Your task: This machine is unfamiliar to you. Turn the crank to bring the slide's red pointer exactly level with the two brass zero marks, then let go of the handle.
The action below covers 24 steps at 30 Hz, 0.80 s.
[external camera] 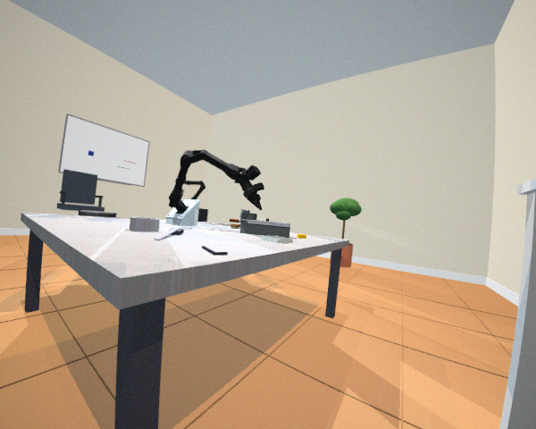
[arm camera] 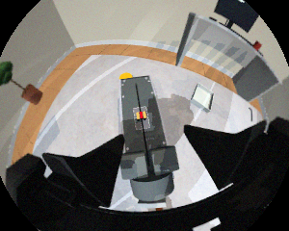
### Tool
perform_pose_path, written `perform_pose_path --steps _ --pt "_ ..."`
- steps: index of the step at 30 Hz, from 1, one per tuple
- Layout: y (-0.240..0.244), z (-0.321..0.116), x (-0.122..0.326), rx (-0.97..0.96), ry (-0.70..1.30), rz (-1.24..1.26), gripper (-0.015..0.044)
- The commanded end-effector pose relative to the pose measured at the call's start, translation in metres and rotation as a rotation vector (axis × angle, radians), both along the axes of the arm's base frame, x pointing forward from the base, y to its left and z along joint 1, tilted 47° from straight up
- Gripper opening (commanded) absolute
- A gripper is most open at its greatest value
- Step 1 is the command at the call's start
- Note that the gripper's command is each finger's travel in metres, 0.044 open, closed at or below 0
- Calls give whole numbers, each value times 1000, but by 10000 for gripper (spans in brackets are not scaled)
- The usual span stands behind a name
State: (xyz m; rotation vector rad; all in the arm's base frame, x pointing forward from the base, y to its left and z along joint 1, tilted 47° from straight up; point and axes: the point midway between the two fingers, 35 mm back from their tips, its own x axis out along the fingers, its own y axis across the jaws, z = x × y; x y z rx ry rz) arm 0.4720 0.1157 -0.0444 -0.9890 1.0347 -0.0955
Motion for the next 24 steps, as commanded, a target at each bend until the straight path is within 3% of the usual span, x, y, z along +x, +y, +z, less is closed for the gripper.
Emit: perform_pose_path --steps 1,14,24 --pt "0 0 0 0 0 0 335" --pt "0 0 0 0 0 0 0" --pt "0 0 0 0 0 0 0"
